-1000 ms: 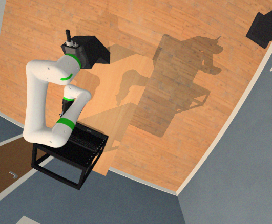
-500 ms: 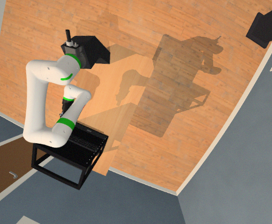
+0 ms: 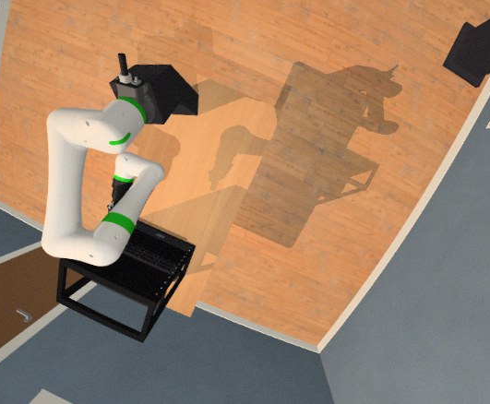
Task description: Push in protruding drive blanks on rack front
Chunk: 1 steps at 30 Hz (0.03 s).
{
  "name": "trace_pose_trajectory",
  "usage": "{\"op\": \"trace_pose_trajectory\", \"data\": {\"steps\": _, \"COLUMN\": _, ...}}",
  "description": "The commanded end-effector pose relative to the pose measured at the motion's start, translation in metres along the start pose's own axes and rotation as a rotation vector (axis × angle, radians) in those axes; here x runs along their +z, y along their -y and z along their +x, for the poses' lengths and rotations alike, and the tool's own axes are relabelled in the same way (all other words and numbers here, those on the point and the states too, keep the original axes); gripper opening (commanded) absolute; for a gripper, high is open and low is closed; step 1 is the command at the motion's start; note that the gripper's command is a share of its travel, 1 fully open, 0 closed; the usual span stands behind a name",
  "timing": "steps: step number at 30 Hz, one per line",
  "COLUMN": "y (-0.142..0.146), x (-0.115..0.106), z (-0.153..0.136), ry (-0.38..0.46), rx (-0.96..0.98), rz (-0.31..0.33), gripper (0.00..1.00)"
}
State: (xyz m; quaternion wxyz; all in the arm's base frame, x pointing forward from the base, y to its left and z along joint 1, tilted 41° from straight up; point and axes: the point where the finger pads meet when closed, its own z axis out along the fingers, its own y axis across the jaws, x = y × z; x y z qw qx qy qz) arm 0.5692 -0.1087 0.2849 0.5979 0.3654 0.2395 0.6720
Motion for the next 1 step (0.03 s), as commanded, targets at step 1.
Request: {"op": "trace_pose_trajectory", "data": {"steps": 1, "y": -0.0006, "x": 0.0, "z": -0.0002, "ry": 0.0, "rx": 0.0, "rz": -0.001, "gripper": 0.1}}
